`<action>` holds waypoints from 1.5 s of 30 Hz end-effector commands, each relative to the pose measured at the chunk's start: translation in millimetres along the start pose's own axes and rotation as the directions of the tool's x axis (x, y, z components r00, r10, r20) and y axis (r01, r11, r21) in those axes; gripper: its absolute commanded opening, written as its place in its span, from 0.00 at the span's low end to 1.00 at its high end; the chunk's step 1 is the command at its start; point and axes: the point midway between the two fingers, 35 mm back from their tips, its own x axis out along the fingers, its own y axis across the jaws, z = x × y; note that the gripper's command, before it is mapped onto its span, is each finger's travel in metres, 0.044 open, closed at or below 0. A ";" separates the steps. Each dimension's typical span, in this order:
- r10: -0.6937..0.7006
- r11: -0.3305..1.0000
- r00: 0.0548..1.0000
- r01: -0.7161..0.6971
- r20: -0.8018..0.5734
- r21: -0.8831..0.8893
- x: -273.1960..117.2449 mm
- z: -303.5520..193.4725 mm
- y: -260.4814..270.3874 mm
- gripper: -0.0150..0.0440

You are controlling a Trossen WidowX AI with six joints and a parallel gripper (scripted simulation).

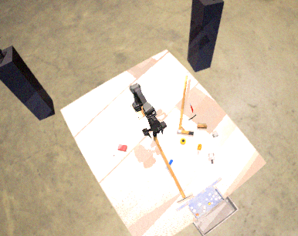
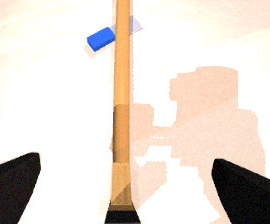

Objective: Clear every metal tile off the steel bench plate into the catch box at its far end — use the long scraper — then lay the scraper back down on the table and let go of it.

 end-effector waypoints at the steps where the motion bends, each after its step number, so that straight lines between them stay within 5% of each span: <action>1: -0.001 1.000 1.000 0.002 0.023 -0.009 -9.5 -9.4 -0.5 1.00; 31: 0.013 0.999 0.993 -0.009 0.116 -0.033 -36.3 -74.8 -0.9 1.00; 45: 0.013 0.999 0.993 -0.009 0.116 -0.033 -5.9 -93.7 -2.1 1.00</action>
